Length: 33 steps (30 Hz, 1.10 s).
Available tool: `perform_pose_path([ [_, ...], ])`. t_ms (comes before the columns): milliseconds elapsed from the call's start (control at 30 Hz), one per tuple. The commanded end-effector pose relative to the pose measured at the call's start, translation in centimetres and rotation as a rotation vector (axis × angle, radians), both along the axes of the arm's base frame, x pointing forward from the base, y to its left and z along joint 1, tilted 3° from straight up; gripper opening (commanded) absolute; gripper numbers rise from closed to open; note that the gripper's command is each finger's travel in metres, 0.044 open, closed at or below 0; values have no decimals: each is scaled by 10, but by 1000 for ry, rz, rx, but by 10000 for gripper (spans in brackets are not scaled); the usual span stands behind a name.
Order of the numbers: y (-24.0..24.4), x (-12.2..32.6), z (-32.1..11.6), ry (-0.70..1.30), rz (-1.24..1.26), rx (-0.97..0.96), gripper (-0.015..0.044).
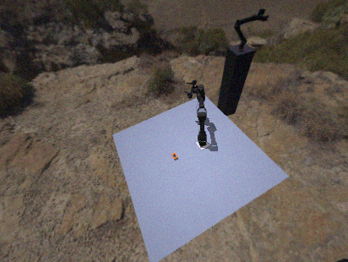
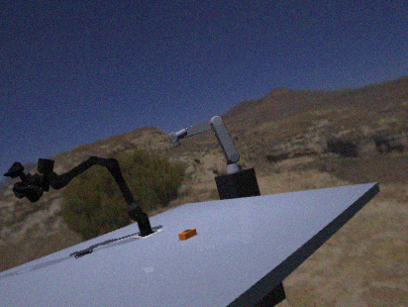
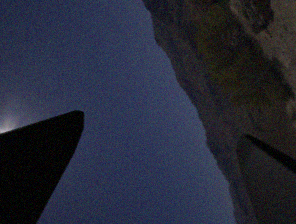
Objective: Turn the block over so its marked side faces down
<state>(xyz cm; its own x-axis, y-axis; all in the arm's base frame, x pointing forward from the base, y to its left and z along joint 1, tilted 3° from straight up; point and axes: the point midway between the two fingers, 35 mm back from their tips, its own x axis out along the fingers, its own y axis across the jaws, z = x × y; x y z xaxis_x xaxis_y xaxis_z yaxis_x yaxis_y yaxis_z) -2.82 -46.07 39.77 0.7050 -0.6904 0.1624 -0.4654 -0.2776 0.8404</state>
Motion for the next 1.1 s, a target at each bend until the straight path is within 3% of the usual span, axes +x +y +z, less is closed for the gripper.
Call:
perform_pose_path([
  [0,0,1,0,1,2,0,426],
  [333,-4,96,-12,60,102,-16,440],
  [533,5,188,-38,193,189,-18,440],
  [733,40,252,-67,258,321,65,440],
  [1067,102,347,-110,545,466,-35,440],
])
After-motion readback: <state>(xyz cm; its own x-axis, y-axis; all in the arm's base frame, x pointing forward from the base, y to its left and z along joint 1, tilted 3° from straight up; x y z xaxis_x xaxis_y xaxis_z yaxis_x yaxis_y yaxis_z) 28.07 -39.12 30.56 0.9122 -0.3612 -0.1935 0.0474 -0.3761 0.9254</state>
